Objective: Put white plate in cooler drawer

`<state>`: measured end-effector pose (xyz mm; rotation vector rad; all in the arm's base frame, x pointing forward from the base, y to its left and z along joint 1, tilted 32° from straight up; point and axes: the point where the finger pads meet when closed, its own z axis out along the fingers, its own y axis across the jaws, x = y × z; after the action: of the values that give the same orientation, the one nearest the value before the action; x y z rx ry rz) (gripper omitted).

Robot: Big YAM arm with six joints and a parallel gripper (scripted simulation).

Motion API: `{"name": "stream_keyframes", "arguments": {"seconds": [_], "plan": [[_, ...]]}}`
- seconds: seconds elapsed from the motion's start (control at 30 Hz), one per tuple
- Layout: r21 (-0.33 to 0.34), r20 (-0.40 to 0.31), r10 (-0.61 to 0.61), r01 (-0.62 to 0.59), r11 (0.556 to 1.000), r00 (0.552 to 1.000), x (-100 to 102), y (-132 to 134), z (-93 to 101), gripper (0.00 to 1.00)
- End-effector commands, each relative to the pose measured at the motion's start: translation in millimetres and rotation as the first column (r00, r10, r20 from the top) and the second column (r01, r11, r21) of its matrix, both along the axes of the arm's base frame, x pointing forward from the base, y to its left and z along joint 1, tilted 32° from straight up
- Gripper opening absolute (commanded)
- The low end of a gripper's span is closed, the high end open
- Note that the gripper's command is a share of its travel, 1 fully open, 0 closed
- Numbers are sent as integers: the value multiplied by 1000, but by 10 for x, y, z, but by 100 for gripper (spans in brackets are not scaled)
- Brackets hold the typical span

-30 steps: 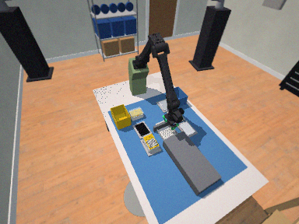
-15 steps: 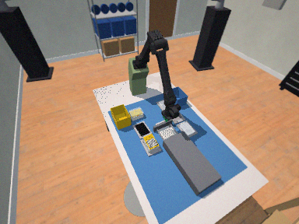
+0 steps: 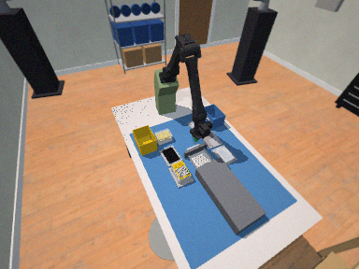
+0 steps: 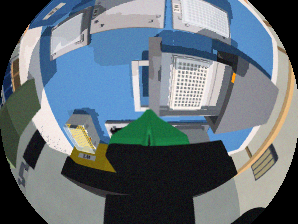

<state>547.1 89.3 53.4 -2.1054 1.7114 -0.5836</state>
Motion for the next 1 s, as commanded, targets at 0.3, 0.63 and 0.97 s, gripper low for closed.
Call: {"name": "stream_keyframes", "arguments": {"seconds": [0.3,0.63,0.97], "plan": [[2,34,4,-4,1000,999,-277,-119,-104,0],[-2,14,9,-9,1000,1000,-515,-148,-378,0],[3,12,5,-5,1000,1000,-490,-119,-352,0]]}}
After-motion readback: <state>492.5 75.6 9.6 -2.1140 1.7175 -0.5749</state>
